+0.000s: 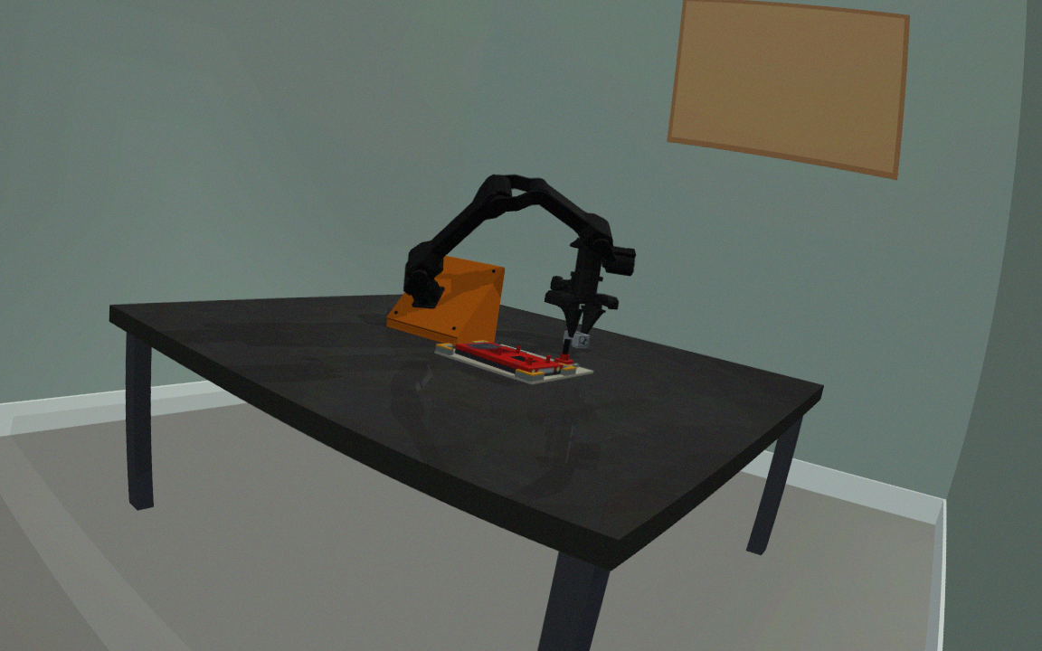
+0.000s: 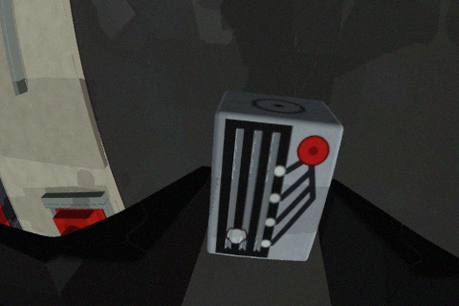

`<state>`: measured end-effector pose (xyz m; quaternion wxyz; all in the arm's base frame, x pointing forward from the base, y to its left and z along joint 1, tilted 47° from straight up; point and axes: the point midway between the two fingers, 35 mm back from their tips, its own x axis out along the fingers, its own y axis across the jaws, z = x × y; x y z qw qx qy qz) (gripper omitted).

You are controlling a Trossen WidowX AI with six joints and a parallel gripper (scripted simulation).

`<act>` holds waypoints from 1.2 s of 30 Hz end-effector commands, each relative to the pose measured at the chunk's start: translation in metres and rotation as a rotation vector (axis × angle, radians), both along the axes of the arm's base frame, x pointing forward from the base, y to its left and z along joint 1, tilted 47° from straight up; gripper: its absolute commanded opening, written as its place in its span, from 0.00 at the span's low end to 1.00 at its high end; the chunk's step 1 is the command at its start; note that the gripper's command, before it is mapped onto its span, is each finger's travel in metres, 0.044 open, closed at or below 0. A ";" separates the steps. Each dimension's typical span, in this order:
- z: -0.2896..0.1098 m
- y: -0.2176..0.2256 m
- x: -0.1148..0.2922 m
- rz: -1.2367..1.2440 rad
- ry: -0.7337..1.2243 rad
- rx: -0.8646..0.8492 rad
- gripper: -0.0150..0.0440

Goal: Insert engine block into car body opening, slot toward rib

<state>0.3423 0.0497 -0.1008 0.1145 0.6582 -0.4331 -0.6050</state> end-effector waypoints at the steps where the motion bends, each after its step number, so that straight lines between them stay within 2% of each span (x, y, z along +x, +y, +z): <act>1: 0.009 0.009 0.003 -0.006 -0.009 0.005 0.25; 29: 0.068 0.065 0.006 -0.011 -0.011 0.004 0.25; 36: 0.077 0.050 0.012 -0.161 -0.164 -0.010 0.25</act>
